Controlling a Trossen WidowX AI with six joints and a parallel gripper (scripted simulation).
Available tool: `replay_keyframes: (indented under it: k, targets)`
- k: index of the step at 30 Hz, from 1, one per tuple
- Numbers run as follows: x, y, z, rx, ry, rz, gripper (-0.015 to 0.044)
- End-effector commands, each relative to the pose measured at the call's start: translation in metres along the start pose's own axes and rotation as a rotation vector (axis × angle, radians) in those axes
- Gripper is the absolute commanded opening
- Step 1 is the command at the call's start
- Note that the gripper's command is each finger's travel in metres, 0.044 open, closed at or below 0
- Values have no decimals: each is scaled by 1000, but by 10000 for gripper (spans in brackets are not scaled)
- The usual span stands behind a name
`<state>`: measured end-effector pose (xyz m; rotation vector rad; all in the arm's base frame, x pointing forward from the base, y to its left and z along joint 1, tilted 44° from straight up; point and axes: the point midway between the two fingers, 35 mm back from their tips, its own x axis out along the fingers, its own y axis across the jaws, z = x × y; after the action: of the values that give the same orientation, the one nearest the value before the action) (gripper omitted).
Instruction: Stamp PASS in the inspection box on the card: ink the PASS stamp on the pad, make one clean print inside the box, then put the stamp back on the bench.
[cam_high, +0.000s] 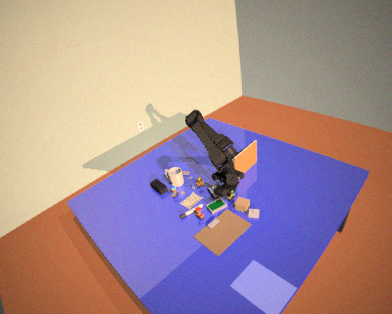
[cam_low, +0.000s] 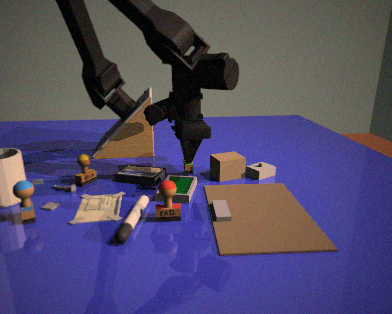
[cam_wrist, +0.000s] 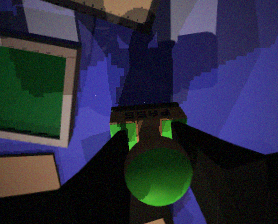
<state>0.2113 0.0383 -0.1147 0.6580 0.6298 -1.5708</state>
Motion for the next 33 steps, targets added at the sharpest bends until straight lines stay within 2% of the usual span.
replay_keyframes:
  k: [1,5,15,19,26,33]
  targets:
    - [8,-2,2,-4,-7,-3,0]
    - [9,-2,2,-4,-7,-3,0]
    - [6,-1,1,0,-2,-3,257]
    - [-4,1,-1,-1,-1,-2,257]
    - [-109,-1,0,-5,-3,-4,257]
    - [-112,-2,1,-5,-3,-5,257]
